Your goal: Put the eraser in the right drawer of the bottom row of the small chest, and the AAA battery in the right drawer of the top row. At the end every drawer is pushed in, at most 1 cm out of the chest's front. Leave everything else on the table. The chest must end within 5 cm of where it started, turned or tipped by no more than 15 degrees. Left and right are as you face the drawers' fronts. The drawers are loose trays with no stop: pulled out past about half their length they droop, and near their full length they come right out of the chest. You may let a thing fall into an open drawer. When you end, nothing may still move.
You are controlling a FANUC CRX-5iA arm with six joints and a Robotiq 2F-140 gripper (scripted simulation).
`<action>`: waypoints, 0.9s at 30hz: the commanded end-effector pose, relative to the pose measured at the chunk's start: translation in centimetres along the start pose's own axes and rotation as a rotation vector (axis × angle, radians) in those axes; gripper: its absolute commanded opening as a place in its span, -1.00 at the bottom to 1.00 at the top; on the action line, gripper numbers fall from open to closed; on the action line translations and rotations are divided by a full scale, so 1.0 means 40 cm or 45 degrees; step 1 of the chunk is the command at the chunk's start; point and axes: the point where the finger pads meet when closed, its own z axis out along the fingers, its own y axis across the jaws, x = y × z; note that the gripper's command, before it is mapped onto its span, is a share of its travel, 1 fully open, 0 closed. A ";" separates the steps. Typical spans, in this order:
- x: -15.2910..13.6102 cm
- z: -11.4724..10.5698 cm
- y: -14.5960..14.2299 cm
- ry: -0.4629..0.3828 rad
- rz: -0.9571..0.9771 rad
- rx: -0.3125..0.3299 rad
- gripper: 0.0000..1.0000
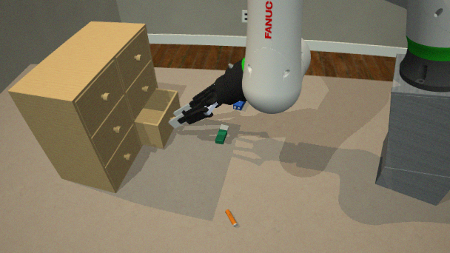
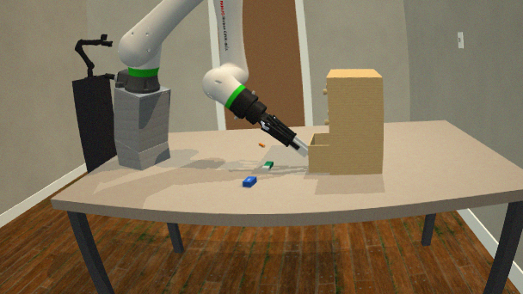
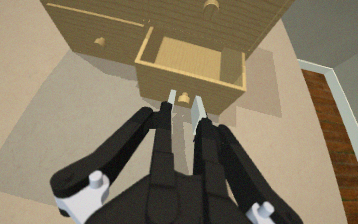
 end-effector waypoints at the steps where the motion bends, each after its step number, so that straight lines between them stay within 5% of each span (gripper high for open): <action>1: 0.000 0.000 0.000 0.000 0.000 0.000 -0.60; 27: -0.077 -0.103 0.000 0.000 0.000 0.000 -0.60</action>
